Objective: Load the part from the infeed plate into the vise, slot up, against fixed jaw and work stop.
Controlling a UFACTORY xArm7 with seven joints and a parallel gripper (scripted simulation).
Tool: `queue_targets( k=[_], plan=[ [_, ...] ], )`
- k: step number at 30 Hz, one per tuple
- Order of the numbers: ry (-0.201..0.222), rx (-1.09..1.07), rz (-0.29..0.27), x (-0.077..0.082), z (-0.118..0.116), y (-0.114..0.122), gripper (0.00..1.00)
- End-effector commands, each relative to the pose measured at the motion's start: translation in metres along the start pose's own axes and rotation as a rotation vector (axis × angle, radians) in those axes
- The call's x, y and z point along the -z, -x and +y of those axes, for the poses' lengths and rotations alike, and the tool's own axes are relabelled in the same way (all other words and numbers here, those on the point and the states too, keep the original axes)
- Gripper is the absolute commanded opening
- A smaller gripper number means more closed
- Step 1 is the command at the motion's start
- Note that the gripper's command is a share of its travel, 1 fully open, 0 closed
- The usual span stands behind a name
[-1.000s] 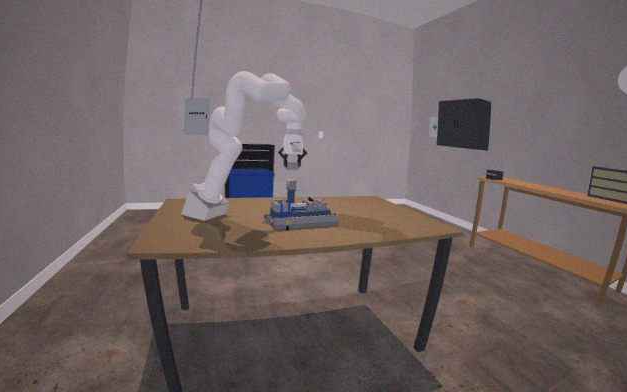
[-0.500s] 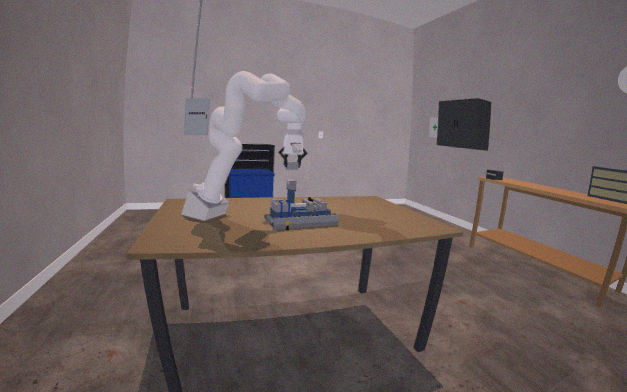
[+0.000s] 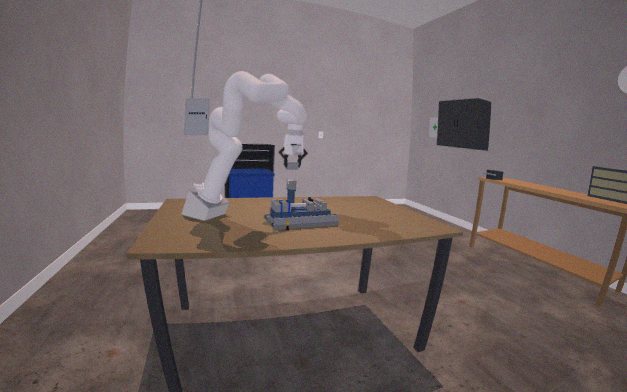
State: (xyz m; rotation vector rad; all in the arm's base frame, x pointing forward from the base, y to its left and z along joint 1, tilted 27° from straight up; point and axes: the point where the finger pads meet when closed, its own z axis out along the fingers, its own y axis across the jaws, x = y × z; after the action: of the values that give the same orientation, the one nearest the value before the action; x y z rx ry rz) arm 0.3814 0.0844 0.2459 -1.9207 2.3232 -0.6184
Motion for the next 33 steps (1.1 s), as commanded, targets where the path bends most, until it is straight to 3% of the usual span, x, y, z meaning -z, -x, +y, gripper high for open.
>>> queue_targets(
  k=[1,7,33],
  plan=[
    [-0.003,0.001,-0.056,0.0014,-0.0009,0.0002,0.0],
    [-0.003,0.001,-0.098,0.0014,-0.001,-0.0003,0.0],
    [-0.003,0.001,-0.384,0.0006,-0.001,-0.0035,0.0]
  ],
)
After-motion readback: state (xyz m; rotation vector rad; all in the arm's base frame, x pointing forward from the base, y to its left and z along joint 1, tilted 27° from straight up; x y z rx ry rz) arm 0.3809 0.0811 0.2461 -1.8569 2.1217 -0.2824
